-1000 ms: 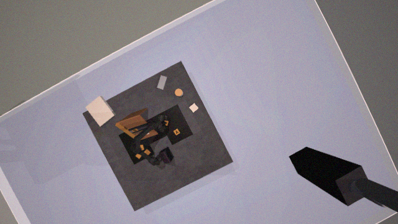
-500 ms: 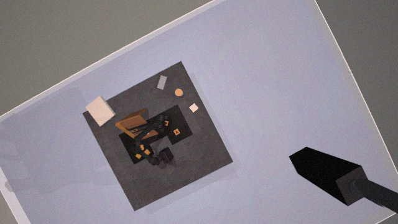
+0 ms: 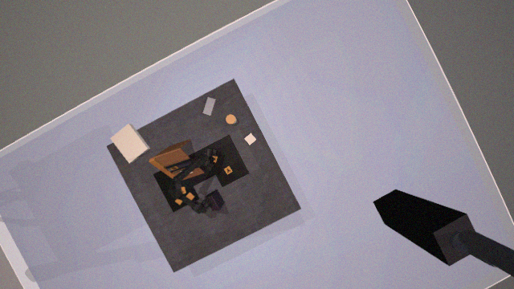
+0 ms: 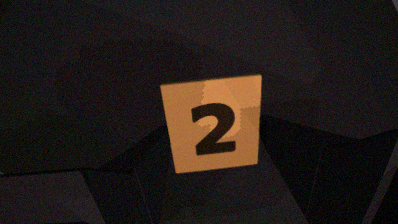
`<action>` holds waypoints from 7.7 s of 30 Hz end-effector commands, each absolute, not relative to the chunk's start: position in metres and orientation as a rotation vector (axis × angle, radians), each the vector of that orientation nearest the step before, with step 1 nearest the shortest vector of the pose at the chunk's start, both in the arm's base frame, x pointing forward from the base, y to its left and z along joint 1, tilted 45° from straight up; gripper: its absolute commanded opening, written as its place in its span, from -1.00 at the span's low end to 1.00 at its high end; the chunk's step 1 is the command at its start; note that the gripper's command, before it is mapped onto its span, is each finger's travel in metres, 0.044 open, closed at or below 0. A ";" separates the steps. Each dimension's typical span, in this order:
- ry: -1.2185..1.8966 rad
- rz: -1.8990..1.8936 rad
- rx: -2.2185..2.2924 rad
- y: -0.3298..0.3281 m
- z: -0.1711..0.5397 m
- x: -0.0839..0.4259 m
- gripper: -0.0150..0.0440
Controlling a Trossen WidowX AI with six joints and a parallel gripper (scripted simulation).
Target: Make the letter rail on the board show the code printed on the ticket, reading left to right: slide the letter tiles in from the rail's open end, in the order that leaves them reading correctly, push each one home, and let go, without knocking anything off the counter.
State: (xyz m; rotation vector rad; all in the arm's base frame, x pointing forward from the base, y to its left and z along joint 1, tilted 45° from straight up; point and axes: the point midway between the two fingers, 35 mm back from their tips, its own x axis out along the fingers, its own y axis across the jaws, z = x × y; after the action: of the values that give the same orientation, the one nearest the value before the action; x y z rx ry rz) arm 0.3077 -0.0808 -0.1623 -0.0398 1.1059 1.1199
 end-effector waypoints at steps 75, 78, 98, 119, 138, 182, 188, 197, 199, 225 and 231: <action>1.105 1.119 -0.048 -0.094 -0.147 0.303 -0.49; 1.105 1.119 -0.048 -0.095 -0.147 0.303 -0.49; 1.105 1.119 -0.048 -0.097 -0.144 0.302 -0.49; 1.096 0.732 0.171 -0.117 -0.128 0.316 -0.49; 0.910 0.288 0.556 -0.145 -0.082 0.325 -0.49; 0.759 0.133 0.781 -0.154 -0.048 0.320 -0.49; 0.759 0.133 0.781 -0.152 -0.047 0.321 -0.49; 0.760 0.134 0.782 -0.149 -0.043 0.322 -0.49; 0.760 0.134 0.782 -0.149 -0.042 0.322 -0.49; 0.760 0.134 0.783 -0.141 -0.032 0.324 -0.49; 0.760 0.134 0.783 -0.138 -0.030 0.325 -0.49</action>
State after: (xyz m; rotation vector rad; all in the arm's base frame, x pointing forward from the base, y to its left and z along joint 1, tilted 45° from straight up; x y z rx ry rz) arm 0.3240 -0.1383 -0.0337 0.7876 0.7657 0.1386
